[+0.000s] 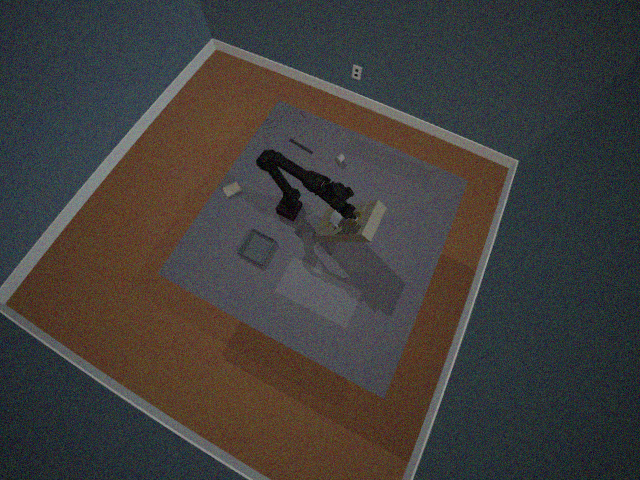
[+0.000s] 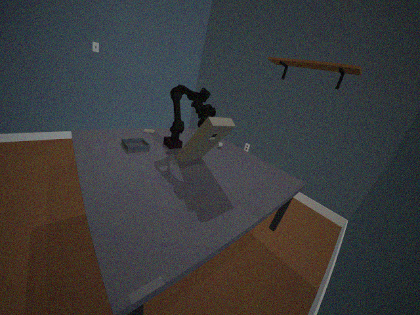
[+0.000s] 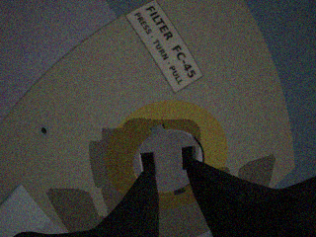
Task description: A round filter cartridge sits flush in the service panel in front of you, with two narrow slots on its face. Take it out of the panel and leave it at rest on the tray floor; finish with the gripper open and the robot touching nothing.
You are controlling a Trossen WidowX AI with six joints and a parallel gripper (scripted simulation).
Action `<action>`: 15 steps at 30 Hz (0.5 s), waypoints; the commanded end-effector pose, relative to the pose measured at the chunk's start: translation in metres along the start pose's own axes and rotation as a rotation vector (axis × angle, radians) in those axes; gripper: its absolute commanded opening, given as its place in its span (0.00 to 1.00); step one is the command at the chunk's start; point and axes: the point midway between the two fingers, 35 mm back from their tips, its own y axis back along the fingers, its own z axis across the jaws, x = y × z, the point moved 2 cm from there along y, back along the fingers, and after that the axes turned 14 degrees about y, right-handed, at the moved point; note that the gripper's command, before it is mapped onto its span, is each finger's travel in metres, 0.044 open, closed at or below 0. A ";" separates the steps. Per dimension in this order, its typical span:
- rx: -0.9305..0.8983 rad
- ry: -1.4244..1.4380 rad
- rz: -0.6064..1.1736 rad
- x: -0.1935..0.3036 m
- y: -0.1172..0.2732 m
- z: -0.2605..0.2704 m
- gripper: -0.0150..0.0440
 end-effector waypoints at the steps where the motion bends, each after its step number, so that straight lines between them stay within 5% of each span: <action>1: -0.002 -0.004 0.003 0.000 0.000 0.000 0.42; 15: -0.002 -0.004 0.003 0.000 -0.003 0.000 0.42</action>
